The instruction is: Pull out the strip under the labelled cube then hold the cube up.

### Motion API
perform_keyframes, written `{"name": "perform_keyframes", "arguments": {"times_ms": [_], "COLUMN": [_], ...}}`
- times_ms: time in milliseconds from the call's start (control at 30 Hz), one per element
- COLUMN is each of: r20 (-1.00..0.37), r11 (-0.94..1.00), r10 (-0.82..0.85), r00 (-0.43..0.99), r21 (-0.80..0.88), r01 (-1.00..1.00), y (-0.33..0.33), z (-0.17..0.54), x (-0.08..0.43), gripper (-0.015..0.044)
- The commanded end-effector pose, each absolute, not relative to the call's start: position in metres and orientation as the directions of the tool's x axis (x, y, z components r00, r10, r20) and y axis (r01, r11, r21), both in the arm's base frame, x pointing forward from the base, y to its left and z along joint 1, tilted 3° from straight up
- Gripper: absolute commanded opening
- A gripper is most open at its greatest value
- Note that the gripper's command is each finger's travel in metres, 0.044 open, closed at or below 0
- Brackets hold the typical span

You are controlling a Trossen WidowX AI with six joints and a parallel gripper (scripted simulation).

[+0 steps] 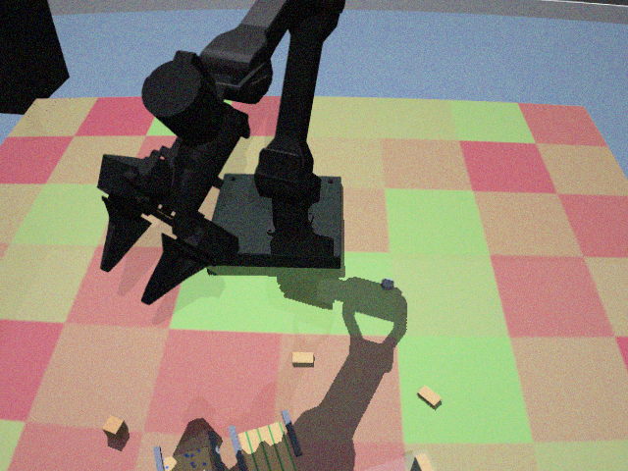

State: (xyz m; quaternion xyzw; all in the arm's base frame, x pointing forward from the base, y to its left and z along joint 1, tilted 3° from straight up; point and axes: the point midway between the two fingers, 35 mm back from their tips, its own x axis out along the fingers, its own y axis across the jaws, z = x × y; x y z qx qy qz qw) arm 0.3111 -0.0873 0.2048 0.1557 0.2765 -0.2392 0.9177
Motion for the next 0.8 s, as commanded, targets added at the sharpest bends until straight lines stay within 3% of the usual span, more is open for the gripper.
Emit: {"name": "perform_keyframes", "arguments": {"times_ms": [0,200,633,767], "r20": [-0.590,-0.593,-0.593,-0.688], "r11": [0.964,0.981,0.979,0.975], "r10": [-0.141,0.168,0.177,0.145], "r00": [0.795,0.787,0.785,0.711], "r21": [0.100,0.025,0.023,-0.022], "r01": [0.245,-0.191,-0.204,-0.221], "y": [-0.027,0.059,0.061,0.060], "z": [0.195,0.185,0.184,0.173], "x": [0.320,0.314,0.314,0.325], "gripper": [0.0400,0.0400,0.0400,0.0295]}}
